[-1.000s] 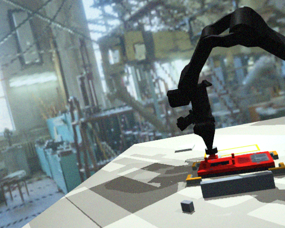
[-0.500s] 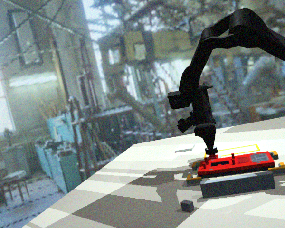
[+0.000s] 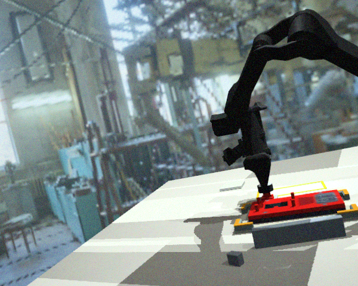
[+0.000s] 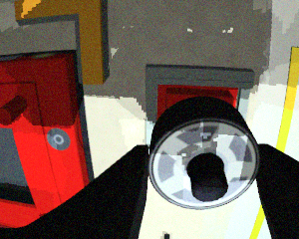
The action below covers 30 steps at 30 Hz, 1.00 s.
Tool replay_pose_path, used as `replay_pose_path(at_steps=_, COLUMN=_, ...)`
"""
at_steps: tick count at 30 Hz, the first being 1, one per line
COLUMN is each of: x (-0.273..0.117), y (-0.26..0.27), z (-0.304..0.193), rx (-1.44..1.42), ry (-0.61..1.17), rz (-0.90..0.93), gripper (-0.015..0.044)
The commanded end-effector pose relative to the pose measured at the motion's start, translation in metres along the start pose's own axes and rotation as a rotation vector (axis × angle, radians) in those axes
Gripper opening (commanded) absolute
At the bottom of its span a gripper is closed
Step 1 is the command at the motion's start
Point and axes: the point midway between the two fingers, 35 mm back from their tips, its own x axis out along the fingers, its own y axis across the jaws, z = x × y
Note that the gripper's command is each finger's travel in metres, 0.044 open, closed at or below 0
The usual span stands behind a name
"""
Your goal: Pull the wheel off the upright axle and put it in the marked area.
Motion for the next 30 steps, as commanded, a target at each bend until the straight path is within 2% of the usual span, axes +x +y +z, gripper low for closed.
replay_pose_path(at_steps=1, x=-0.0016, y=0.0004, z=0.0002, rx=-0.007, ry=0.0, rz=-0.001, gripper=0.0)
replay_pose_path(at_steps=30, x=-0.0111, y=-0.0001, z=0.0005, rx=-0.004, ry=-0.001, rz=0.0, gripper=0.0)
